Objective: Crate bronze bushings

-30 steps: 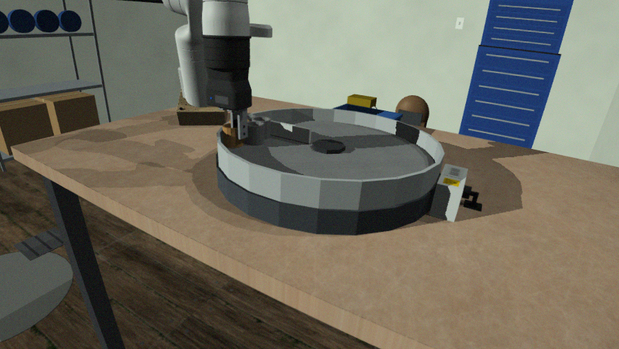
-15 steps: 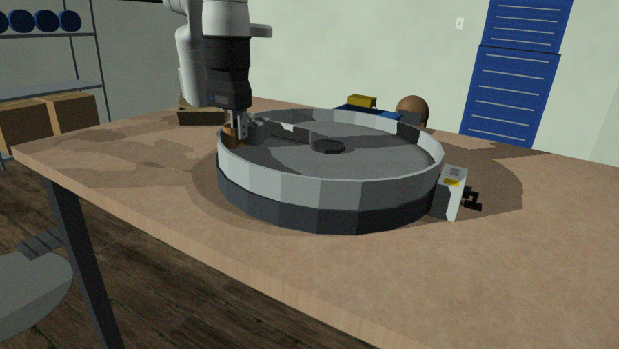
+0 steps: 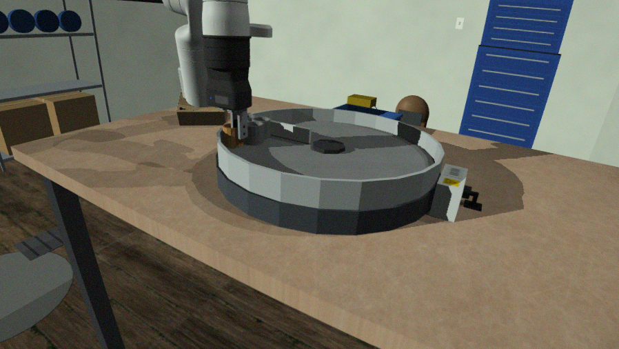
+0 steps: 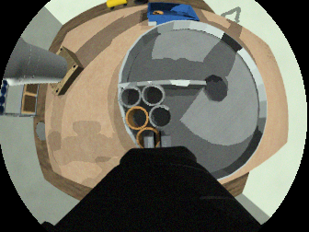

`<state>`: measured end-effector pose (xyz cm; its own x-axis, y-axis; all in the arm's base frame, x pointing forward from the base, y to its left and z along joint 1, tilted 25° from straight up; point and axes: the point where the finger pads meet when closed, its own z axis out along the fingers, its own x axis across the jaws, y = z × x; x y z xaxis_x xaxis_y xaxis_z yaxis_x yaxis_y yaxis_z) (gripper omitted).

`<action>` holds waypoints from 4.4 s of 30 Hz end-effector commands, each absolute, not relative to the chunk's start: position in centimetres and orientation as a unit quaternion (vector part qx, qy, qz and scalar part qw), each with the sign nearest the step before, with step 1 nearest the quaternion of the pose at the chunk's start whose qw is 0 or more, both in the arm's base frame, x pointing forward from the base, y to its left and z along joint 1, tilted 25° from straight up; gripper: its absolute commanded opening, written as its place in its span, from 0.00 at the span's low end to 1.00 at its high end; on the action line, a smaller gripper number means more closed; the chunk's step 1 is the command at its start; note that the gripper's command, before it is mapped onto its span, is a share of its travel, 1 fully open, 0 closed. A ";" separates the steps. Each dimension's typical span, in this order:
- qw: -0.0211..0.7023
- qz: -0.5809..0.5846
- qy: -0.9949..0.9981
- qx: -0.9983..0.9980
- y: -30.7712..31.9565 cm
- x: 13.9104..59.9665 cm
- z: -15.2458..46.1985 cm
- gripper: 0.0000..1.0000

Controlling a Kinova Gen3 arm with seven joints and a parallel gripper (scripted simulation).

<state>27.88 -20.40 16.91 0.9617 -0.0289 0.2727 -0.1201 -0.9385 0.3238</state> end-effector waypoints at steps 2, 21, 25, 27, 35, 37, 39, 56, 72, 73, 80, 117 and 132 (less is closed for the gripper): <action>0.172 0.133 -0.038 0.975 -20.4 27.9 16.9 0.00; 0.171 0.131 -0.039 0.976 -20.4 28.1 17.0 0.00; 0.171 0.130 -0.039 0.976 -20.4 28.2 17.0 0.00; 0.171 0.130 -0.039 0.976 -20.4 28.2 17.0 0.00; 0.171 0.130 -0.039 0.976 -20.4 28.1 17.2 0.00; 0.171 0.130 -0.039 0.976 -20.3 28.1 17.4 0.00; 0.171 0.130 -0.039 0.976 -20.2 28.0 17.7 0.00; 0.170 0.130 -0.039 0.976 -19.9 27.8 18.4 0.00; 0.170 0.130 -0.039 0.976 -19.7 27.7 18.9 0.00; 0.170 0.130 -0.039 0.976 -19.6 27.6 19.0 0.00; 0.170 0.130 -0.039 0.976 -19.6 27.6 19.0 0.00; 0.169 0.130 -0.039 0.976 -19.1 27.3 20.4 0.00; 0.169 0.130 -0.040 0.976 -18.9 27.1 21.0 0.00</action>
